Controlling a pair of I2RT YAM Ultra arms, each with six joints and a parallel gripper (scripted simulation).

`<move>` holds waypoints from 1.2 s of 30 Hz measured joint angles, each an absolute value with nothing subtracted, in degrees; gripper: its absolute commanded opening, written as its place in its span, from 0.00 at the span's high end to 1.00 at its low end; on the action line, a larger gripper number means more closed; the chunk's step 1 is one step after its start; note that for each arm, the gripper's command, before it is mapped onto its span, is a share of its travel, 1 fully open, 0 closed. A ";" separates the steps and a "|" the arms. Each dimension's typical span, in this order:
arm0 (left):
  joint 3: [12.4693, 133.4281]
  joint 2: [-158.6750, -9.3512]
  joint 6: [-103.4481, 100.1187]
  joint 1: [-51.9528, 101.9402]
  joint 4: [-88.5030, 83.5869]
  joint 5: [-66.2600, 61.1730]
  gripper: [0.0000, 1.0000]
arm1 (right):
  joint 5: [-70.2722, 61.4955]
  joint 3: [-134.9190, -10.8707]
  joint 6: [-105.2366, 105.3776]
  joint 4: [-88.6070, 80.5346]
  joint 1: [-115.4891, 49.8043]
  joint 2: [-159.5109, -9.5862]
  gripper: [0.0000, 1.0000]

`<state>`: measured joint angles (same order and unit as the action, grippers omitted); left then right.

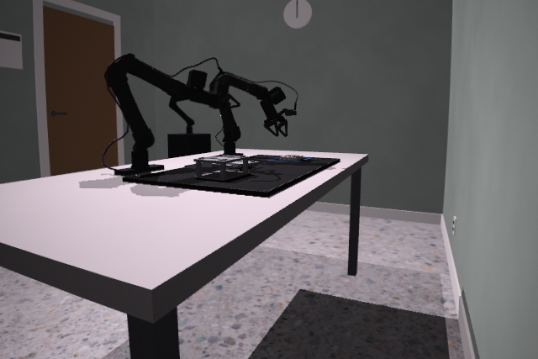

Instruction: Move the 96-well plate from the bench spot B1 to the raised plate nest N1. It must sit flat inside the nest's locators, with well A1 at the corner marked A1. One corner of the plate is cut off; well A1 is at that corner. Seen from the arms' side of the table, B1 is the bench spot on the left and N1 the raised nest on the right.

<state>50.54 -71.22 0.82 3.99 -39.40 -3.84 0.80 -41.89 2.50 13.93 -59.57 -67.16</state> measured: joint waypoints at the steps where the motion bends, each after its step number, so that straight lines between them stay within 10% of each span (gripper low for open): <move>1: 50.54 -71.22 1.26 3.99 -39.40 -3.92 0.00 | 0.80 -41.89 2.50 13.93 -59.57 -67.16 0.00; 36: 77.84 -102.61 70.02 2.31 -59.40 -3.88 0.00 | 0.80 -41.89 2.50 13.93 -59.57 -67.16 0.00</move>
<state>77.84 -102.61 70.02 2.31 -59.40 -3.88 0.80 -41.89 2.50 13.93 -59.57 -67.16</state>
